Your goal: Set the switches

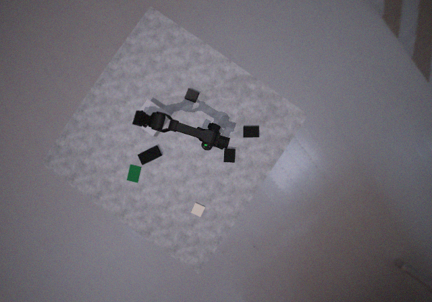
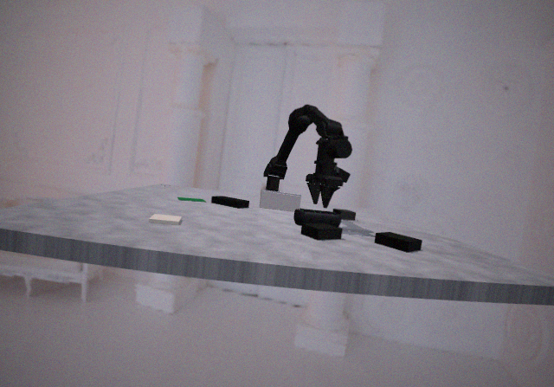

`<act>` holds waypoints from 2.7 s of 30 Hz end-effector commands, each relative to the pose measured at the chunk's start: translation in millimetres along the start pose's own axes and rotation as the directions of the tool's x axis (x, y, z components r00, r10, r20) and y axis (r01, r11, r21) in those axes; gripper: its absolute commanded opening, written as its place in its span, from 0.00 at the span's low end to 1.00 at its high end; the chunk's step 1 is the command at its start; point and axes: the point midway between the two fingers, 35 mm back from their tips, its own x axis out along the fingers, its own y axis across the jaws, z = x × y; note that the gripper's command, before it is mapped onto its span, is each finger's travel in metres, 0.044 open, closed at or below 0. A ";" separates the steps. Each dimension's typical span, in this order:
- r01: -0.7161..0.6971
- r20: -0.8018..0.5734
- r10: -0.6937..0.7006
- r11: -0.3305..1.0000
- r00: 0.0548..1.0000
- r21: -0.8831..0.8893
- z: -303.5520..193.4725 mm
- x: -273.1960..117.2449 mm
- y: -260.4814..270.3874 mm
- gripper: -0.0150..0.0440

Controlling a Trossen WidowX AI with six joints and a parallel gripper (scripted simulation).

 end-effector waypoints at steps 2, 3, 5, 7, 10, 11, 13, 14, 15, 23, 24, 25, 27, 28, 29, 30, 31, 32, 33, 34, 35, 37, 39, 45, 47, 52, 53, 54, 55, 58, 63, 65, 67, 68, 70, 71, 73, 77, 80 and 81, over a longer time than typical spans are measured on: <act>-0.003 -0.003 0.003 1.000 1.000 -0.003 -0.7 0.2 0.7 1.00; -0.003 -0.003 0.003 1.000 1.000 -0.003 -0.7 0.2 0.7 1.00; -0.003 -0.003 0.003 1.000 1.000 -0.002 -2.6 -0.7 0.6 1.00; -0.003 -0.006 0.003 1.000 1.000 0.006 -17.5 -7.4 0.2 1.00; -0.005 -0.013 0.006 1.000 1.000 0.019 -49.5 -21.7 1.7 1.00; -0.006 -0.014 0.006 1.000 1.000 0.021 -54.8 -24.0 2.2 1.00; -0.006 -0.014 0.007 1.000 1.000 0.021 -56.6 -24.8 2.4 1.00; -0.006 -0.014 0.007 1.000 1.000 0.021 -56.6 -24.8 2.4 1.00; -0.006 -0.014 0.007 1.000 1.000 0.021 -56.6 -24.5 2.4 1.00; -0.006 -0.014 0.007 1.000 1.000 0.021 -56.7 -12.5 1.7 1.00; -0.006 -0.014 0.007 1.000 1.000 0.021 -56.7 -10.9 1.6 1.00; -0.006 -0.014 0.007 1.000 1.000 0.021 -56.8 -9.2 1.6 1.00; -0.007 -0.015 0.007 1.000 1.000 0.022 -56.8 -5.9 1.5 1.00; -0.007 -0.015 0.007 1.000 1.000 0.022 -56.9 -4.3 1.5 1.00; -0.007 -0.015 0.007 1.000 1.000 0.022 -56.9 -2.6 1.4 1.00; -0.007 -0.015 0.007 1.000 1.000 0.022 -56.9 -1.0 1.4 1.00; -0.007 -0.015 0.007 1.000 1.000 0.023 -57.0 0.7 1.4 1.00; -0.007 -0.015 0.007 1.000 1.000 0.023 -57.0 2.3 1.4 1.00; -0.007 -0.015 0.007 1.000 1.000 0.023 -57.0 3.9 1.4 1.00; -0.007 -0.015 0.007 1.000 1.000 0.023 -57.0 5.6 1.5 1.00; -0.007 -0.015 0.007 1.000 1.000 0.023 -57.1 7.2 1.5 1.00; -0.007 -0.015 0.007 1.000 1.000 0.023 -57.1 10.4 1.5 1.00; -0.007 -0.015 0.007 1.000 1.000 0.022 -57.1 13.7 1.6 1.00; -0.007 -0.015 0.007 1.000 1.000 0.022 -57.2 23.4 2.1 1.00; -0.007 -0.014 0.007 1.000 1.000 0.022 -57.3 26.6 2.3 1.00; -0.007 -0.014 0.007 1.000 1.000 0.021 -57.4 34.3 3.0 1.00; -0.007 -0.014 0.007 1.000 1.000 0.021 -57.4 35.1 3.0 1.00; -0.007 -0.014 0.007 1.000 1.000 0.021 -57.4 35.3 3.1 1.00; -0.007 -0.014 0.007 1.000 1.000 0.021 -57.4 35.3 3.1 0.96; -0.007 -0.014 0.007 1.000 1.000 0.021 -57.4 35.3 3.1 0.82; -0.007 -0.014 0.007 1.000 1.000 0.021 -57.4 35.3 3.1 0.73; -0.007 -0.014 0.007 1.000 1.000 0.021 -57.4 35.3 3.1 0.71; -0.007 -0.014 0.007 1.000 1.000 0.021 -57.4 35.3 3.1 0.69; -0.007 -0.014 0.007 1.000 1.000 0.021 -57.4 35.3 3.1 0.68; -0.007 -0.014 0.007 1.000 1.000 0.021 -57.4 35.3 3.1 0.65; -0.007 -0.014 0.007 1.000 1.000 0.021 -57.4 35.3 3.1 0.64; -0.007 -0.014 0.007 1.000 1.000 0.021 -57.4 35.3 3.2 0.59; -0.007 -0.014 0.007 1.000 1.000 0.021 -57.3 35.3 4.9 0.41; -0.007 -0.014 0.007 1.000 1.000 0.021 -57.1 35.4 7.1 0.27; -0.007 -0.014 0.007 1.000 1.000 0.021 -57.1 35.4 8.0 0.25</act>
